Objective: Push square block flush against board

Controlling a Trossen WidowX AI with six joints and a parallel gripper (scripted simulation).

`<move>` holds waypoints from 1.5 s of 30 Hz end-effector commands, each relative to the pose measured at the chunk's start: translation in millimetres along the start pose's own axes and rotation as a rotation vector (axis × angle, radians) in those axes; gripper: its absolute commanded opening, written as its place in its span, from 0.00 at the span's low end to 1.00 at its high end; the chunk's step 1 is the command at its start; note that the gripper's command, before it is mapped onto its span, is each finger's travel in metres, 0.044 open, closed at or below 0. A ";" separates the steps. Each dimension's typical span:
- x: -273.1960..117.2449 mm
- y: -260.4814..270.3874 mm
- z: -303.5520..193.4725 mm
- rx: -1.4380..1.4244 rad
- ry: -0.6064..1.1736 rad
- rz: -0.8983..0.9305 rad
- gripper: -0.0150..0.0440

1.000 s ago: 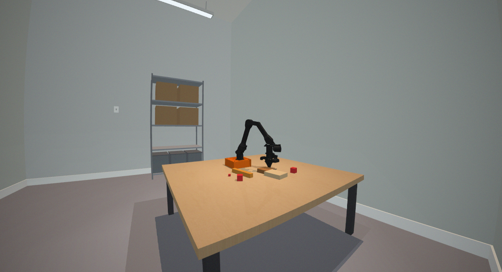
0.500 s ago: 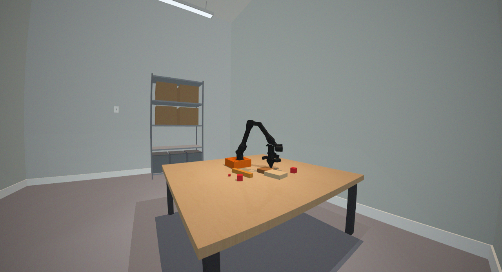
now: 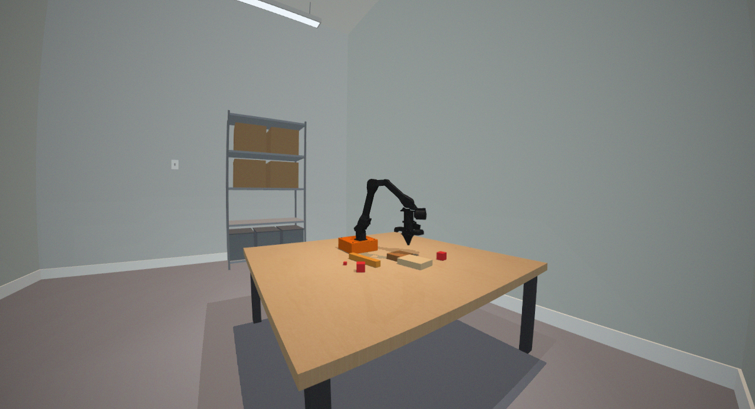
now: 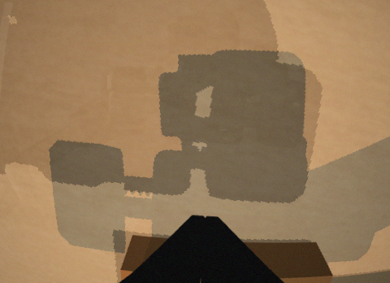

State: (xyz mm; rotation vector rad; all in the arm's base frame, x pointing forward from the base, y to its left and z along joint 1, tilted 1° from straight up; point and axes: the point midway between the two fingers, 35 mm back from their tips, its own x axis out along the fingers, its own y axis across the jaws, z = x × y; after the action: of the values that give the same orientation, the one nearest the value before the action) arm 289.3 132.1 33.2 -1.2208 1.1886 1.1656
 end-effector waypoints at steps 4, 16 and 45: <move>2.3 -16.6 -18.2 -0.015 0.004 0.001 0.25; 54.4 -16.1 -20.5 -0.015 0.005 0.002 0.25; 54.3 -17.9 -52.3 -0.015 0.008 0.001 0.25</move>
State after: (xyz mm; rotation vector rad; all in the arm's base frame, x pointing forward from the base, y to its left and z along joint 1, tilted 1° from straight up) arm 308.6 83.5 -20.5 -1.2328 1.1878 1.1770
